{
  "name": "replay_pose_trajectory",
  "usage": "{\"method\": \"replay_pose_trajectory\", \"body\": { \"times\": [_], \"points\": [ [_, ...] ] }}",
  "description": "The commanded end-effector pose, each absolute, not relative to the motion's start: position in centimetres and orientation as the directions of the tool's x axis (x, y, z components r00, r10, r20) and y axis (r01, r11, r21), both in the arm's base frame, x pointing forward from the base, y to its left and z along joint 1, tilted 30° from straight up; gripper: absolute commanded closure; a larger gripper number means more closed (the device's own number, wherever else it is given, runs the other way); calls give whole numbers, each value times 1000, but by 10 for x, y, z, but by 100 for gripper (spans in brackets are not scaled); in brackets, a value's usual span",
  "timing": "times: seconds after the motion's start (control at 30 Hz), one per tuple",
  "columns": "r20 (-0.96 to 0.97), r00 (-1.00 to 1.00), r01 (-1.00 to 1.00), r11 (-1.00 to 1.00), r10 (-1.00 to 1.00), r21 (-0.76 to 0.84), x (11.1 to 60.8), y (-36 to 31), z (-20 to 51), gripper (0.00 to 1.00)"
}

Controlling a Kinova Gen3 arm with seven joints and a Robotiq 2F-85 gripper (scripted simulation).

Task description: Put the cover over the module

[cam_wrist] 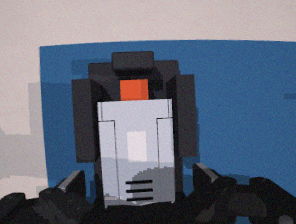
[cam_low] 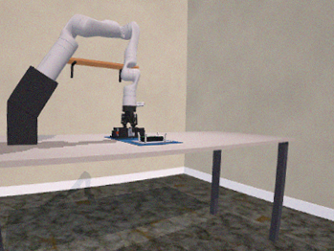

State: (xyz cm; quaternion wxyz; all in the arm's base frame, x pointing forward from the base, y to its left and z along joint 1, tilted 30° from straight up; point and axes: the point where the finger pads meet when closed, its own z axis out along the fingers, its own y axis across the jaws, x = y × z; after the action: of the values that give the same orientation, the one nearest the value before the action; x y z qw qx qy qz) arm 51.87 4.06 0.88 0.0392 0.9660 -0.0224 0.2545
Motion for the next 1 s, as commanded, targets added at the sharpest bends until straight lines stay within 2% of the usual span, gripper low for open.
{"method": "replay_pose_trajectory", "body": {
  "times": [0.0,0.33,0.37,0.97],
  "points": [
    [498,867,-65,-996,-26,62,521,40,11,0],
    [499,866,-66,-996,-27,61,522,40,12,0],
    [497,867,-64,-996,-25,61,520,41,11,30],
    [497,867,-64,-996,-25,61,520,41,11,30]
  ]
}}
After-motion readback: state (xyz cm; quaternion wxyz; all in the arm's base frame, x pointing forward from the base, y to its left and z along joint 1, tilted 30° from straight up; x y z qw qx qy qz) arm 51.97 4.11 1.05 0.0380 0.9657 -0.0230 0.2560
